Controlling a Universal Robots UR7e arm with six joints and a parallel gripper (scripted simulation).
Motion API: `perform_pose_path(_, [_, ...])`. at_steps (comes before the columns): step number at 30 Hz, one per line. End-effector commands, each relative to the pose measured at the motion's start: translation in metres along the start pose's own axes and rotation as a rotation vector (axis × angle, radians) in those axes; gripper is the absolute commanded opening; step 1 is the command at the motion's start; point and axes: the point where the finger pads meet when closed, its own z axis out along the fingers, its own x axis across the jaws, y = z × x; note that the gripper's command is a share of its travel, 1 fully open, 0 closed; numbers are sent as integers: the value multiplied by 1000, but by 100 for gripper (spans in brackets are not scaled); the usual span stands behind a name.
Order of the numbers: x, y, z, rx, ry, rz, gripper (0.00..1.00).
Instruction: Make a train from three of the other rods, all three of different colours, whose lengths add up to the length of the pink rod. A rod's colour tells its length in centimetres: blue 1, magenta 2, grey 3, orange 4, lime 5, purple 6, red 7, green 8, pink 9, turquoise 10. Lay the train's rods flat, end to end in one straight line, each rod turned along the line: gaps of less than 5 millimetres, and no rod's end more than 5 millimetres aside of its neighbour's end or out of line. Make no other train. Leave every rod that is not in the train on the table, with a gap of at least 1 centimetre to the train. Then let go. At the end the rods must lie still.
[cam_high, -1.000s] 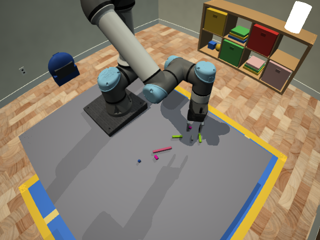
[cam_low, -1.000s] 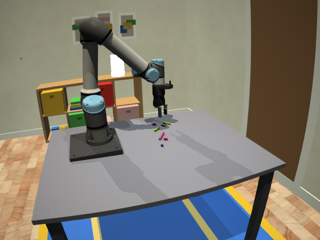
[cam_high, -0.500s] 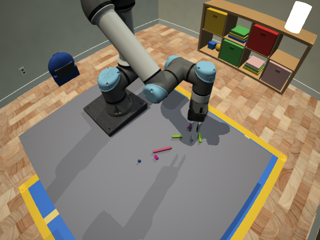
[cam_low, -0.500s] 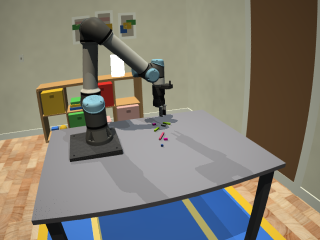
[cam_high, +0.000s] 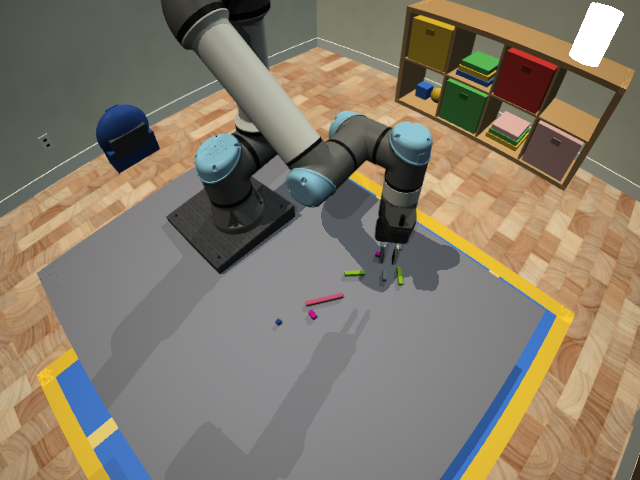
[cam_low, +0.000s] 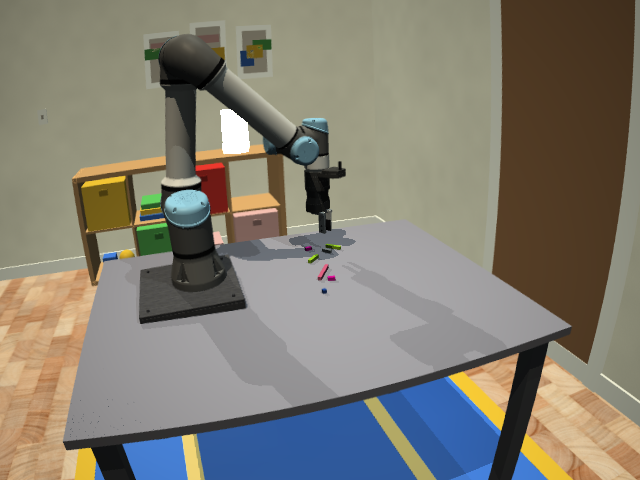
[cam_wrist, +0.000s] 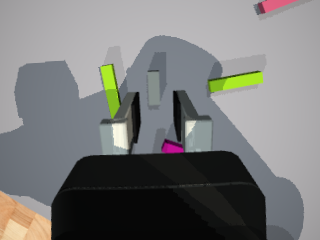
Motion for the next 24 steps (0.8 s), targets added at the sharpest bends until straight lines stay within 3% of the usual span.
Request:
perform_pose_path(1, [0,0,0,1,-1,0,54])
perform_pose_path(24, [-1,0,6,1,-1,1,54])
